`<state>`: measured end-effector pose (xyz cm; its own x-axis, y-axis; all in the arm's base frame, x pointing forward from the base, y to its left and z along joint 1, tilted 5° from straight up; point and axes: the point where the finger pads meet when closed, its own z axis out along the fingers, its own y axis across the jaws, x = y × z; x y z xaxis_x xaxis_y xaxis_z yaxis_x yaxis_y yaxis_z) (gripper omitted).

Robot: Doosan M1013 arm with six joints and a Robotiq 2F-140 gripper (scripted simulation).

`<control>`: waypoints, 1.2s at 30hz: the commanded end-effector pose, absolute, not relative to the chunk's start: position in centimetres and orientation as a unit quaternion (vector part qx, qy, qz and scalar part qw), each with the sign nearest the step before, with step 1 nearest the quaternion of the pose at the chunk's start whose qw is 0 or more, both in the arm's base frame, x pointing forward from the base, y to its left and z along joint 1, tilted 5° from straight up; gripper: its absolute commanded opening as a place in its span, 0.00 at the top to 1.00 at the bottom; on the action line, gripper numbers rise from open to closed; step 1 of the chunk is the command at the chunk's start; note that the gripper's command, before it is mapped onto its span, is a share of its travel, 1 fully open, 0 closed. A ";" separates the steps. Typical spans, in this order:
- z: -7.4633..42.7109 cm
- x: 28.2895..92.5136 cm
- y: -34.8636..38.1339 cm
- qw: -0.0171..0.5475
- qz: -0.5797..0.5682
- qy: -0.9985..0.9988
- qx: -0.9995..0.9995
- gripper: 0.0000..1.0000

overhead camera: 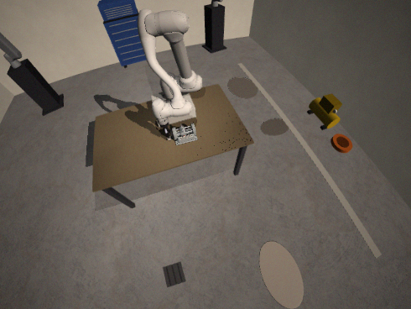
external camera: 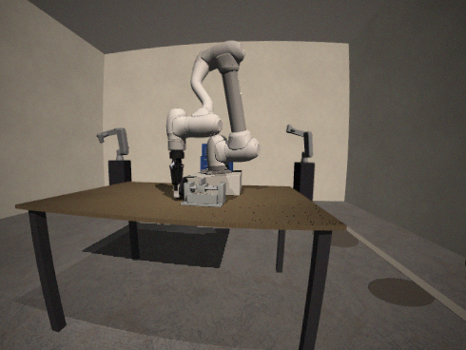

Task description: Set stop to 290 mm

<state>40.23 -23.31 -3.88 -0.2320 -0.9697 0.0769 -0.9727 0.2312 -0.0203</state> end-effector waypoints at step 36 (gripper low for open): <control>-1.9 40.4 -23.2 0.023 0.033 -0.784 0.619 0.67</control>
